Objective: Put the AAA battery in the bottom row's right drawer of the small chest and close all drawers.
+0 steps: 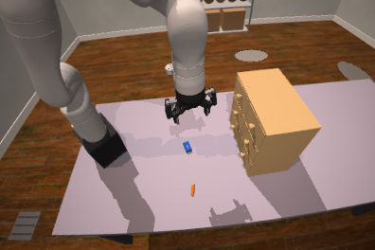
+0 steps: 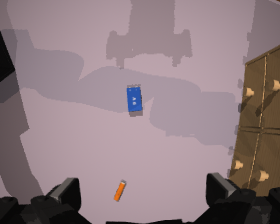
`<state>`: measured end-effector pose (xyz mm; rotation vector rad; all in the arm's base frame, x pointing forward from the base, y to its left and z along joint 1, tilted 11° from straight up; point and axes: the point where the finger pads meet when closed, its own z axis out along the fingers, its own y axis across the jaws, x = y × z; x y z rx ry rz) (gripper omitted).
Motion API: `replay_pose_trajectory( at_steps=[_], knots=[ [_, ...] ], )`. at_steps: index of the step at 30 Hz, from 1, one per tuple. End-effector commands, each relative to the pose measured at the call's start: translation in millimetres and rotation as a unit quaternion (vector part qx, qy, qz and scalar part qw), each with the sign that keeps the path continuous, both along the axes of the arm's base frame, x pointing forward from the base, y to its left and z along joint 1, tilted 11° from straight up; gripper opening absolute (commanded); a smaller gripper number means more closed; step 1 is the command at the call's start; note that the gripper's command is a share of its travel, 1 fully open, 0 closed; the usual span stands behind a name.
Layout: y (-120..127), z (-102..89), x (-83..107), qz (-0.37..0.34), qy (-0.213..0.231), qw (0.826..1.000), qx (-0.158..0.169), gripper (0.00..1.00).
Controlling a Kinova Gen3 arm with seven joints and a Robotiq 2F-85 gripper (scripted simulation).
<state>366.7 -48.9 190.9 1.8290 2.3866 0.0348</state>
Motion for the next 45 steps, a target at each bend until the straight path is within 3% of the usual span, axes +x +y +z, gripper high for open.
replay_pose_trajectory(
  at_steps=[1,8,17,19,34,36,45],
  knots=[
    [2,-6.3,0.7,-0.018,0.004,1.000,0.003,1.00],
    [1,-17.6,7.6,-0.139,-0.003,0.990,0.017,1.00],
    [-2,-33.9,17.3,-0.314,-0.016,0.949,0.035,1.00],
    [-2,-33.9,17.3,-0.314,-0.016,0.949,0.035,1.00],
    [-9,-57.0,30.9,-0.551,-0.041,0.832,0.054,1.00],
    [-9,-57.0,30.9,-0.551,-0.041,0.832,0.054,1.00],
    [-14,-67.1,37.0,-0.648,-0.056,0.757,0.062,1.00]
  ],
)
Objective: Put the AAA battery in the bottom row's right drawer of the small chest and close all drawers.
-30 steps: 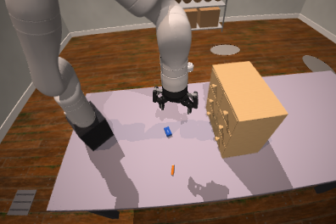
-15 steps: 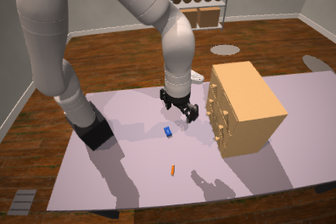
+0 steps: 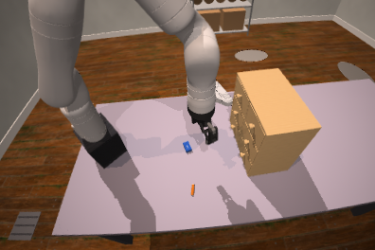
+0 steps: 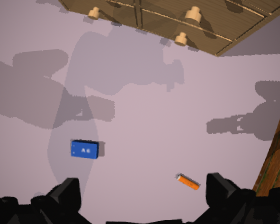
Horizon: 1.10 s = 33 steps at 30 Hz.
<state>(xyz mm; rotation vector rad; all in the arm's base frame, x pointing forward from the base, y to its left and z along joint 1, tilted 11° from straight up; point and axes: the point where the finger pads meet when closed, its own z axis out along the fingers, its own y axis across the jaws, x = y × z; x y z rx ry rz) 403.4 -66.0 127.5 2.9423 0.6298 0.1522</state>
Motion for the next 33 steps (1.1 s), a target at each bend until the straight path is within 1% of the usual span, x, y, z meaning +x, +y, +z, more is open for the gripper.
replay_pose_trajectory(
  at_steps=[1,6,8,18,23,33],
  knots=[
    [2,-4.7,0.9,-0.019,0.000,1.000,0.000,1.00],
    [0,-8.8,3.4,-0.071,-0.007,0.997,0.002,1.00],
    [0,-8.8,3.4,-0.071,-0.007,0.997,0.002,1.00],
    [-4,-14.2,6.9,-0.142,-0.017,0.990,0.005,1.00],
    [-5,-15.7,7.9,-0.162,-0.021,0.987,0.006,1.00],
    [-6,-16.9,8.6,-0.177,-0.023,0.984,0.007,1.00]
  ],
)
